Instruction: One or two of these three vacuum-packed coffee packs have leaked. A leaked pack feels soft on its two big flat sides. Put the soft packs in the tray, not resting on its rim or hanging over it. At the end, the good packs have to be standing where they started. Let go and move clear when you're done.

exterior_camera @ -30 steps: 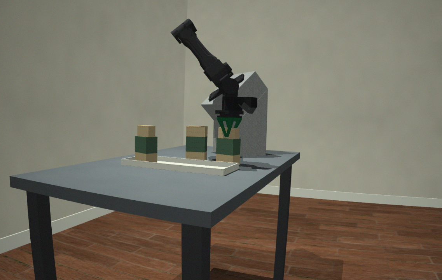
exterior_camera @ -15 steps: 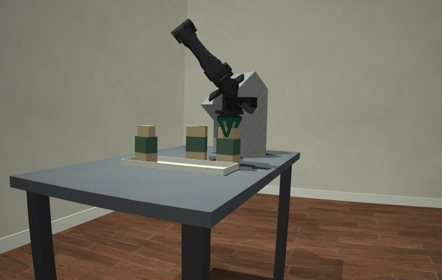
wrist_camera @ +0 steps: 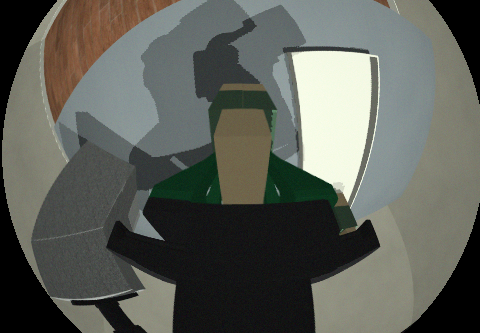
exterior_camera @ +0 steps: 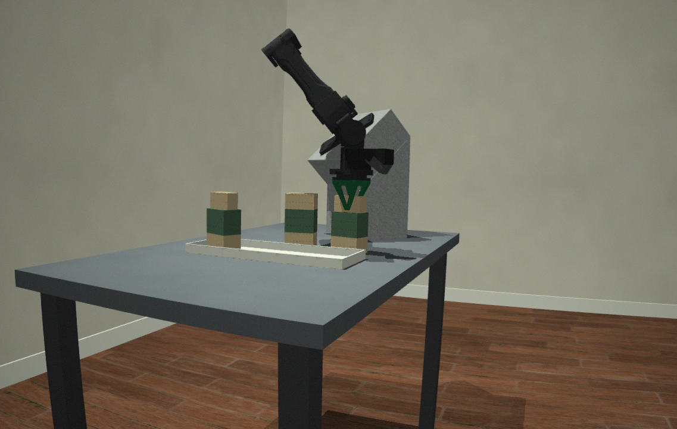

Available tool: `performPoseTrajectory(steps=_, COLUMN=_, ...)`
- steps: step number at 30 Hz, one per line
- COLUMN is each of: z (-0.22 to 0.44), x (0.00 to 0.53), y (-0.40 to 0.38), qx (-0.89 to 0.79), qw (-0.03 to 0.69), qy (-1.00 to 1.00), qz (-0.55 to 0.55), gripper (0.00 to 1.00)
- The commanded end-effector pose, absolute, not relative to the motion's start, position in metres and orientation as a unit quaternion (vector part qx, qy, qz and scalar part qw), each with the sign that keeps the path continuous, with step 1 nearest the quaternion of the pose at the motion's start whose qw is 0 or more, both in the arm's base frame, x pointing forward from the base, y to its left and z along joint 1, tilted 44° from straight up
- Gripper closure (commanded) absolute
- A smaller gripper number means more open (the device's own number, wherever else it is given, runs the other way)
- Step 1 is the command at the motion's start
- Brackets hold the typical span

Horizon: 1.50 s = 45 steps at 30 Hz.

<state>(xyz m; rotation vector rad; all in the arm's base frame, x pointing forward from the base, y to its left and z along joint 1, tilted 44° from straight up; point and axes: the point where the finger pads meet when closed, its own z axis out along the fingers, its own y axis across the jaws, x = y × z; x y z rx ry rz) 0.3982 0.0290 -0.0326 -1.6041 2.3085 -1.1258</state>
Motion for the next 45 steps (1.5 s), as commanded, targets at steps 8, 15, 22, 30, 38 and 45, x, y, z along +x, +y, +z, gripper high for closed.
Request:
performPoseTrajectory(steps=8, z=-0.032, x=0.399, y=0.034, qx=-0.534, qw=0.060, qy=0.758, qz=-0.369, gripper=0.74)
performPoseTrajectory(steps=15, z=-0.024, x=0.398, y=0.037, qx=-0.532, qw=0.066, qy=0.758, qz=-0.371, gripper=0.74)
performPoseTrajectory(steps=22, z=-0.015, x=0.386, y=0.042, qx=-0.532, qw=0.060, qy=0.758, qz=-0.372, gripper=0.74)
performPoseTrajectory(steps=30, z=0.009, x=0.387, y=0.058, qx=-0.526, qw=0.075, qy=0.760, qz=-0.375, gripper=0.74)
performPoseTrajectory(steps=38, z=0.020, x=0.379, y=0.066, qx=-0.527, qw=0.076, qy=0.760, qz=-0.373, gripper=0.74)
performPoseTrajectory(steps=45, z=0.020, x=0.378, y=0.067, qx=-0.527, qw=0.076, qy=0.760, qz=-0.372, gripper=0.74)
